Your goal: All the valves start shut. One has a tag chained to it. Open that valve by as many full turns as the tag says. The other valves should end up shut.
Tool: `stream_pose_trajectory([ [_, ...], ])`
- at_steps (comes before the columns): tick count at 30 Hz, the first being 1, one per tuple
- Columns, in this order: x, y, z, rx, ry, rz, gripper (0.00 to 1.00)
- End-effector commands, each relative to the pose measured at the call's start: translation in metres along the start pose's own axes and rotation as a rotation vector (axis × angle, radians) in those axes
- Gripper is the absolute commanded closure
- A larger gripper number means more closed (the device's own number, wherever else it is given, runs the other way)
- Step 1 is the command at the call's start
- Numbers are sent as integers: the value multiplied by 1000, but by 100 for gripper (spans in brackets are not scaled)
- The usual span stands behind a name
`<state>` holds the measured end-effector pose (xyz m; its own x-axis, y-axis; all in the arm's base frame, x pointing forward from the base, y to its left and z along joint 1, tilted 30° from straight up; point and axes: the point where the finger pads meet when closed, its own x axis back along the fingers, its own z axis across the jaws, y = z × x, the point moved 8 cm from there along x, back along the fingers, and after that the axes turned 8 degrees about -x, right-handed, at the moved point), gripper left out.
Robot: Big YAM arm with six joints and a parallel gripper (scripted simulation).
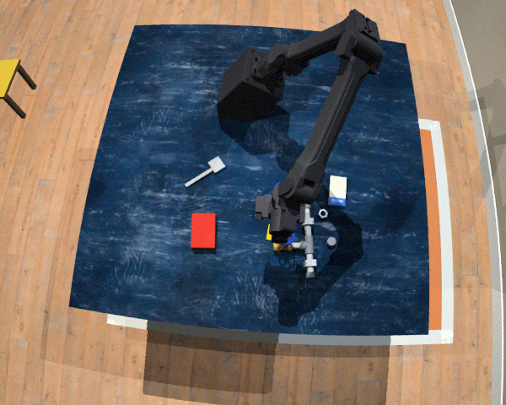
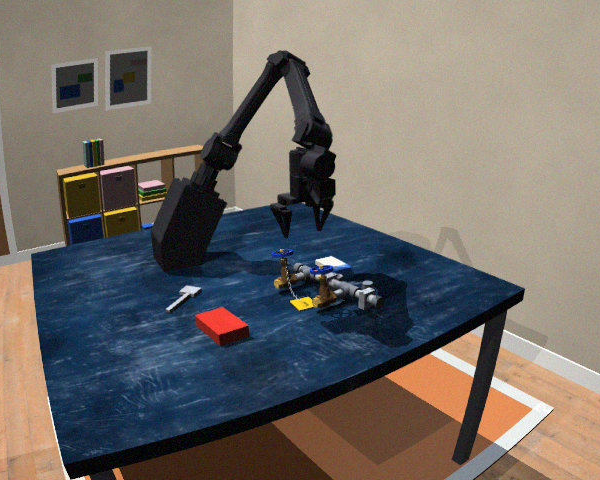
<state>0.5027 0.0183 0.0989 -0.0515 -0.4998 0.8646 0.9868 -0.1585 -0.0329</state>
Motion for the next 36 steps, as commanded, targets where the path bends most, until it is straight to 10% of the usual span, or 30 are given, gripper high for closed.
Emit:
stream_pose_trajectory([
  [1, 12, -1, 7, -11, 8, -28, 0],
  [12, -2, -39, 3, -400, 62, -56, 0],
  [27, -31, -138, -6, -1353, 186, -117, 0],
  [36, -34, -147, -6, -1459, 201, -128, 0],
])
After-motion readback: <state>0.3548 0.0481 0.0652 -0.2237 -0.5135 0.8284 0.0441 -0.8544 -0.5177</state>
